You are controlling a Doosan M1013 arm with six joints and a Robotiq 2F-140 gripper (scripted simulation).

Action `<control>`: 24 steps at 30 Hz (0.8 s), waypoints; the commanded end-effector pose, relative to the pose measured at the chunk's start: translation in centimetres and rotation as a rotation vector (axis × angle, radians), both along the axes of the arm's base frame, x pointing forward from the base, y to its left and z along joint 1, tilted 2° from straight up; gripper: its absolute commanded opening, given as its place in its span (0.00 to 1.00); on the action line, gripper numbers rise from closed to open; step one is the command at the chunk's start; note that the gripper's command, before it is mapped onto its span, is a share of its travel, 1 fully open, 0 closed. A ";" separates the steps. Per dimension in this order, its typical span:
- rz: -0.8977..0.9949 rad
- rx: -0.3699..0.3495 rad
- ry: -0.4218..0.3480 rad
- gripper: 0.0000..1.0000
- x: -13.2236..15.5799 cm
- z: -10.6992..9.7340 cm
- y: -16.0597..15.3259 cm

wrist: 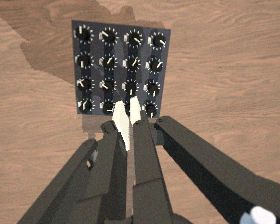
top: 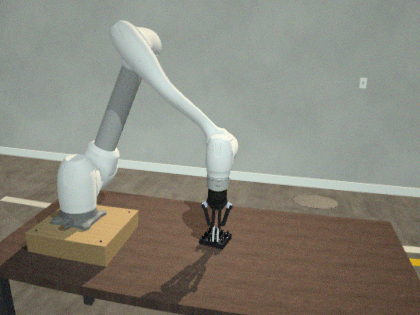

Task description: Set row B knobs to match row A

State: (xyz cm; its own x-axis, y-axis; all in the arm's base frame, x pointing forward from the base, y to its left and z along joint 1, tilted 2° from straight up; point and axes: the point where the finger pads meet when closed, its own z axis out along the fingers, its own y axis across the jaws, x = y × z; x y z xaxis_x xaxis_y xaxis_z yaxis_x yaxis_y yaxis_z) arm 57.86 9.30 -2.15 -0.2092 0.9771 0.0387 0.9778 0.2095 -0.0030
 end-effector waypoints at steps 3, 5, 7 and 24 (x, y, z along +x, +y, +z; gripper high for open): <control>-0.124 -0.006 0.004 0.05 0.0 0.0 0.0; -0.124 -0.006 0.004 0.05 0.0 0.0 0.0; -0.163 -0.006 0.006 0.05 0.0 0.0 0.0; -0.366 -0.009 0.013 0.05 0.0 0.0 0.0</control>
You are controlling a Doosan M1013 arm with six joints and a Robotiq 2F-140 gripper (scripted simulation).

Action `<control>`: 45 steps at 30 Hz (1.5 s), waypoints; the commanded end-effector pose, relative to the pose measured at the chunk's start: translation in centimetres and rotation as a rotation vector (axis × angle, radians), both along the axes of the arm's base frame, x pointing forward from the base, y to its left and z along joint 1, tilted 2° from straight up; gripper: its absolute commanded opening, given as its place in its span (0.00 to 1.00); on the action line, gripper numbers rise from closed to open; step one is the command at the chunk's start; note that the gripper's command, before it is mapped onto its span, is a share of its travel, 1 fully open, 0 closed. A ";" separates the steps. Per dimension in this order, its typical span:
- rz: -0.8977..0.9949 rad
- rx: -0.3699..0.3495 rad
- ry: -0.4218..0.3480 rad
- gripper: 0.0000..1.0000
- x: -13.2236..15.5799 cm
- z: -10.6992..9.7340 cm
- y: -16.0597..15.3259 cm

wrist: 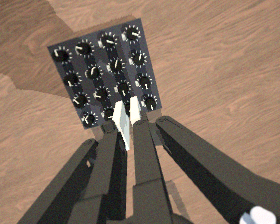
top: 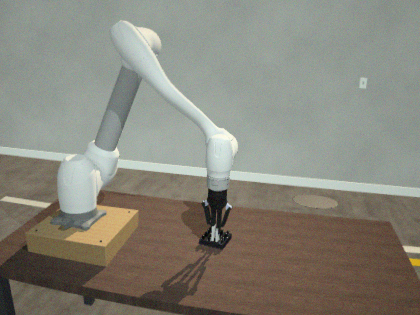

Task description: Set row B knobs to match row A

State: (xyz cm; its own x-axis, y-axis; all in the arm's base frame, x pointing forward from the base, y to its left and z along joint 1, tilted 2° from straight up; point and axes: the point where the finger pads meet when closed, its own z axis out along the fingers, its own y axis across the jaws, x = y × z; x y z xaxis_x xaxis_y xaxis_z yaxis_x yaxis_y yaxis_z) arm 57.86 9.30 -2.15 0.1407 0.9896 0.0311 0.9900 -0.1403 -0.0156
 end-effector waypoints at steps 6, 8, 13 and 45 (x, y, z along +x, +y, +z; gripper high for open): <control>-0.052 -0.001 0.002 0.05 0.0 0.0 0.0; -0.060 -0.001 0.002 0.05 0.0 0.0 0.0; -0.070 -0.001 0.002 0.05 0.0 0.0 0.0; -0.072 -0.001 0.002 0.12 0.0 0.0 0.0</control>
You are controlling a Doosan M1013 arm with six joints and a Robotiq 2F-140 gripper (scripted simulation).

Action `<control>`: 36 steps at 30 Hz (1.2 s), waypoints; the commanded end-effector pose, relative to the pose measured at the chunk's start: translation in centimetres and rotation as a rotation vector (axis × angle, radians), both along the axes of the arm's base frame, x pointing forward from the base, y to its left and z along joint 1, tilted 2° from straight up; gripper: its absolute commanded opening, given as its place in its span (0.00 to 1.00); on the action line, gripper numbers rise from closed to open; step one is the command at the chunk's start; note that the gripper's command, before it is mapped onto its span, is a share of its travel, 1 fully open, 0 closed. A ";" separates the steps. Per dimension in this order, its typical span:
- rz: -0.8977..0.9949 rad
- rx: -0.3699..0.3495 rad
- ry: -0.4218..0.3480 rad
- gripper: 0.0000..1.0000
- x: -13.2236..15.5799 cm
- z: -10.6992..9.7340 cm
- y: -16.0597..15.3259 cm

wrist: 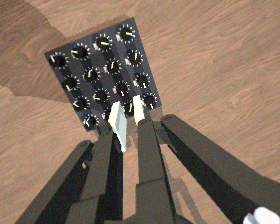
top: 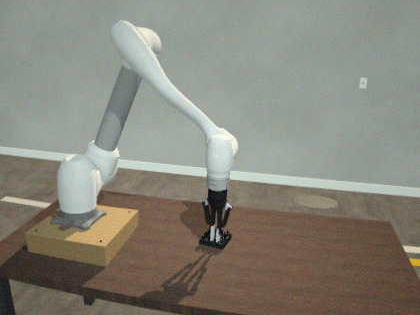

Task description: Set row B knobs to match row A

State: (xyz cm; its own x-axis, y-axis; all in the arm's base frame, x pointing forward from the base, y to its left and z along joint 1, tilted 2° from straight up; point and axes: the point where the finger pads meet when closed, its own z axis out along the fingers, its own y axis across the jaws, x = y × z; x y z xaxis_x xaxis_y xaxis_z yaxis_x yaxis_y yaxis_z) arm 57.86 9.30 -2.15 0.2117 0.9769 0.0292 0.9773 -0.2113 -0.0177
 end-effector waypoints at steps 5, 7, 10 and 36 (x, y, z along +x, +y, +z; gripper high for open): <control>0.000 0.000 0.000 0.12 0.0 0.0 0.0; 0.000 0.000 0.000 0.12 0.0 0.0 0.0; 0.000 0.000 0.000 0.12 0.0 0.1 0.0; 0.000 0.000 0.000 0.12 0.0 3.8 -0.1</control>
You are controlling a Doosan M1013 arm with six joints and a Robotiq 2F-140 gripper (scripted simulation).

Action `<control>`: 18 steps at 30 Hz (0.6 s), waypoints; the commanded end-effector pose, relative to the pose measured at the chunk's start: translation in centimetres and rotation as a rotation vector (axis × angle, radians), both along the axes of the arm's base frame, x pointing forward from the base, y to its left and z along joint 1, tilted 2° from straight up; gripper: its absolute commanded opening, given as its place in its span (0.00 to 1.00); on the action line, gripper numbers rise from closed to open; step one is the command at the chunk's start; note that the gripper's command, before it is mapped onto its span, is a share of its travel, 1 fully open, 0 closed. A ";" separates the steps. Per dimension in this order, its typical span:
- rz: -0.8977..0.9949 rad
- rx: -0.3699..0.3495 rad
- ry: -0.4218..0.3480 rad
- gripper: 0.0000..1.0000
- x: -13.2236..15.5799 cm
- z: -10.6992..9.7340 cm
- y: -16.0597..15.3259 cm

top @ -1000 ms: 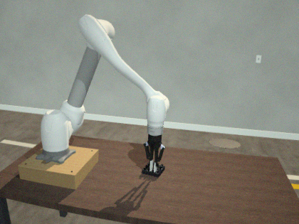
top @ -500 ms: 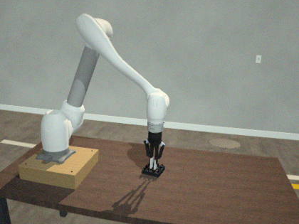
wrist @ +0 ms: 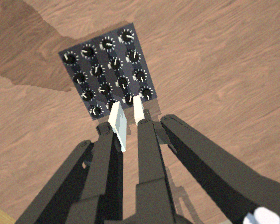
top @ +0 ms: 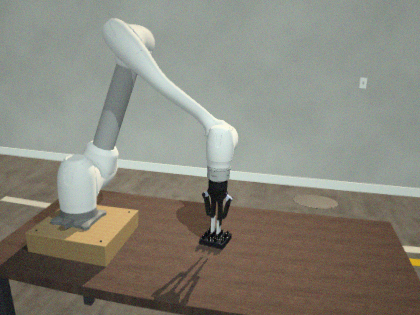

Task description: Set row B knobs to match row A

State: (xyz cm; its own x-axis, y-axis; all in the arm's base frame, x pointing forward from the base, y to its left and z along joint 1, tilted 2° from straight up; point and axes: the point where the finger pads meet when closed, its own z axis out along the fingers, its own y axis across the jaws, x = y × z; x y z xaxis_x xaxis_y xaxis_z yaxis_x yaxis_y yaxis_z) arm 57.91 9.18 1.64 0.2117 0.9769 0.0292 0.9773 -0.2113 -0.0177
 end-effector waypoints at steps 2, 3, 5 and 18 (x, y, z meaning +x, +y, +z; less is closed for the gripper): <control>0.000 0.000 0.000 0.12 0.0 0.0 0.0; 0.000 0.000 0.000 0.12 0.0 0.0 0.0; 0.000 0.000 0.000 0.12 0.0 0.0 0.0; 0.240 0.003 -0.008 0.12 0.0 0.3 0.0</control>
State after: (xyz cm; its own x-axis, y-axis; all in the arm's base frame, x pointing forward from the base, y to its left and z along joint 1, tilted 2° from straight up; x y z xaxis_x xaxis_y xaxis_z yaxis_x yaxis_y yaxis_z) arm 57.91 9.18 1.84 0.0602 0.9979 0.0248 0.9981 -0.0599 -0.0120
